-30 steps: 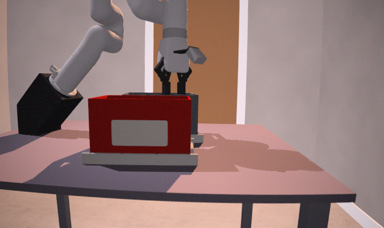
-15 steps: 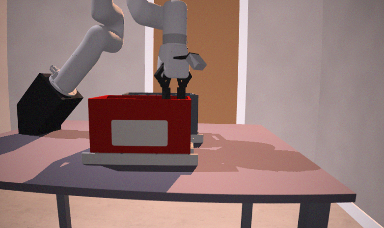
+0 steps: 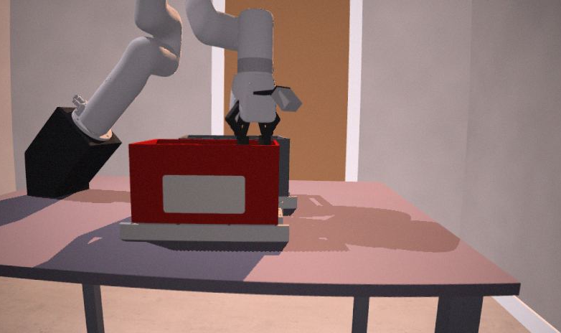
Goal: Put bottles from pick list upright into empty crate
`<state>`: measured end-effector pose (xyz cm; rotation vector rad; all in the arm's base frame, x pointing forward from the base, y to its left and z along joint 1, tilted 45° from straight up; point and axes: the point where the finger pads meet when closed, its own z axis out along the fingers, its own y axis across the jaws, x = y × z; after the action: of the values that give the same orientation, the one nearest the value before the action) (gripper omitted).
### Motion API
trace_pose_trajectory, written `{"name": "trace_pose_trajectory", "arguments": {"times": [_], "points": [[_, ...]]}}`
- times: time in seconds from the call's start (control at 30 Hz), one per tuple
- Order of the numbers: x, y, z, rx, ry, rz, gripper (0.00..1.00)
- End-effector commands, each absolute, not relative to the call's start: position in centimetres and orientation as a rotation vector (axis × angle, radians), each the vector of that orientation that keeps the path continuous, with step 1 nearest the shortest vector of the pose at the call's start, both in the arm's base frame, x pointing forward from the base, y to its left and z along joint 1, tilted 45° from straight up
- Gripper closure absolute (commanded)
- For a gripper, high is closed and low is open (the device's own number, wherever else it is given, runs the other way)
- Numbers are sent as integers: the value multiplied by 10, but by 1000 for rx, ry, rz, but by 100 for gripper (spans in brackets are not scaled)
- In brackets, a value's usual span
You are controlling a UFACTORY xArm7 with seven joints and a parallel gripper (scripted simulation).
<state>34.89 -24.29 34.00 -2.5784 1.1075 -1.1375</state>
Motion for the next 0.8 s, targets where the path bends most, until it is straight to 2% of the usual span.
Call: {"name": "trace_pose_trajectory", "arguments": {"times": [0.0, 0.5, 0.53, 0.77], "points": [[354, -245, 337, -2576, 1108, -1143, 35], [355, -245, 335, -2576, 1108, -1143, 35], [353, -245, 338, -2576, 1108, -1143, 100], [353, -245, 338, -2576, 1108, -1143, 100]]}}
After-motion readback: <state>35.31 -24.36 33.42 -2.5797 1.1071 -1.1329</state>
